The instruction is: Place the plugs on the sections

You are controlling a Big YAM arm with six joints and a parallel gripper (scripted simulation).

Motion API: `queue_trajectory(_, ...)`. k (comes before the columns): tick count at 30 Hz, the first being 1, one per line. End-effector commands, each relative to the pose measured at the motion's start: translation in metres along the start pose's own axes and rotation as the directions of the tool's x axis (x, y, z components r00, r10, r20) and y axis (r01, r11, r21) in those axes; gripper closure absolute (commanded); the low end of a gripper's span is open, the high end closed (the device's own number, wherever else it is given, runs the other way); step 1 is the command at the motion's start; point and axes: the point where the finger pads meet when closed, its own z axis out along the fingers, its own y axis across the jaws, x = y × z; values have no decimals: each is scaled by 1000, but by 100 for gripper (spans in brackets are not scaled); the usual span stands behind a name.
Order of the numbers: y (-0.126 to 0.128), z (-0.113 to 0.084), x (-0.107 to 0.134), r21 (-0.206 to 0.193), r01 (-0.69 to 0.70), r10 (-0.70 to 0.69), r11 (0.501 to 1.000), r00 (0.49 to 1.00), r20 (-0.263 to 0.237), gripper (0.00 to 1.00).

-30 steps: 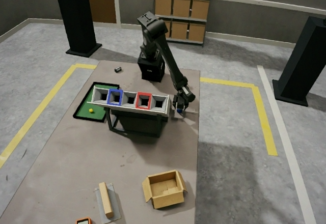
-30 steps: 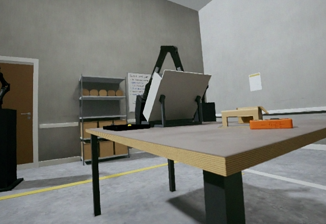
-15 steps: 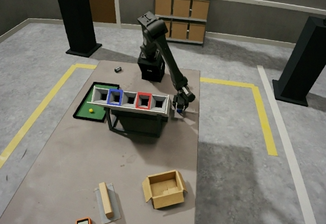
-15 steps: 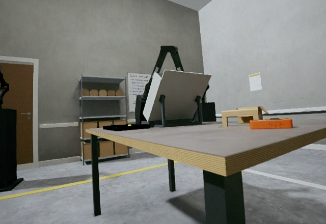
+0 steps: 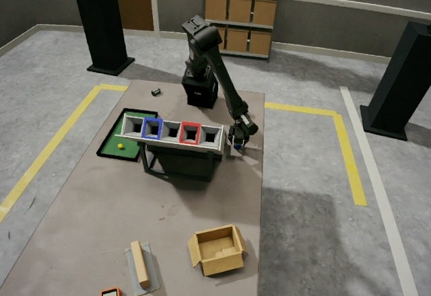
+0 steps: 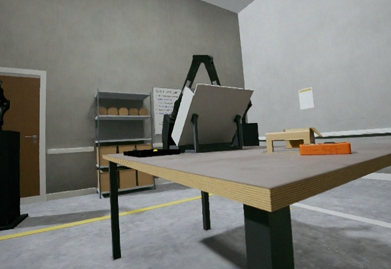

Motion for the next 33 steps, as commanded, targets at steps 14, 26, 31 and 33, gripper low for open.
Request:
queue_trajectory(14,-5,7,3,8,1,-1,1000,1000,-7,37)
queue_trajectory(26,-5,7,2,7,1,-1,1000,1000,-6,37)
queue_trajectory(31,-5,7,2,7,1,-1,1000,1000,-6,37)
queue_trajectory(33,-5,7,2,7,1,-1,1000,1000,-6,37)
